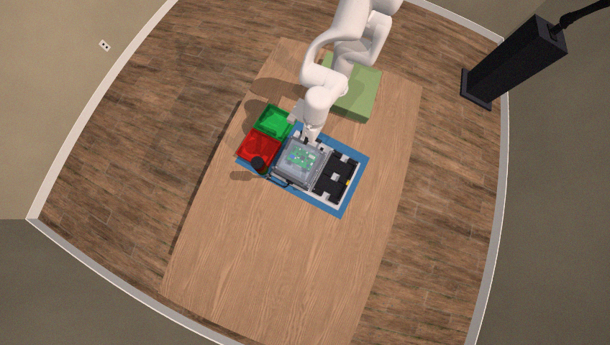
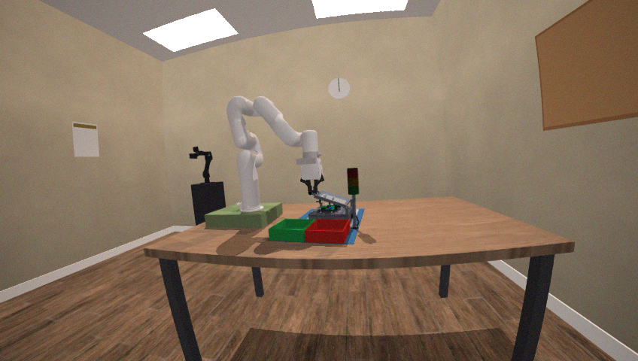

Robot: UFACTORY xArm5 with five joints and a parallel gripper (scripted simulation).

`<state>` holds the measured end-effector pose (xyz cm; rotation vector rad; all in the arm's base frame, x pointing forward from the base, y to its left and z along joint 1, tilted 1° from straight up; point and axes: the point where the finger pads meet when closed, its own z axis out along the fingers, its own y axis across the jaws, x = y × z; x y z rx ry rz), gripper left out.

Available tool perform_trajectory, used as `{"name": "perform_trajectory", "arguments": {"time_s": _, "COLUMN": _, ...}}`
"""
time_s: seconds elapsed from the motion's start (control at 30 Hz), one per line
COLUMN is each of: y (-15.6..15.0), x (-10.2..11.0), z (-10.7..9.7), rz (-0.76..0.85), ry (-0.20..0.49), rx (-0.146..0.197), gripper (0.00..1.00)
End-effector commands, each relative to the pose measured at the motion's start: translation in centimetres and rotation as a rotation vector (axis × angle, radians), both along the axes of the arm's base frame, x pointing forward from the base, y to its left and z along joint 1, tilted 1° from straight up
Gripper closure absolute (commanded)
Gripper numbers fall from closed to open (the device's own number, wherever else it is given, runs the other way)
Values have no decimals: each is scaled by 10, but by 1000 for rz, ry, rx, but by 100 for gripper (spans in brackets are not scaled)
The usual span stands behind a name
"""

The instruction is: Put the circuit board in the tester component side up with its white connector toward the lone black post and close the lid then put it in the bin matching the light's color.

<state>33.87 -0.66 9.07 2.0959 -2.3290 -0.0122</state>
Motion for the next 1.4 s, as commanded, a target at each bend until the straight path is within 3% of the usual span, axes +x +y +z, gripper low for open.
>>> {"name": "perform_trajectory", "arguments": {"time_s": 0.0, "y": 1, "x": -2, "z": -12, "rz": 0, "ry": -4, "rx": 0, "gripper": 100}}
{"name": "perform_trajectory", "arguments": {"time_s": 0.7, "y": 2, "x": -8, "z": -39, "rz": 0, "ry": -4, "rx": 0, "gripper": 100}}
{"name": "perform_trajectory", "arguments": {"time_s": 1.37, "y": 2, "x": -9, "z": -46, "rz": 0, "ry": -4, "rx": 0, "gripper": 100}}
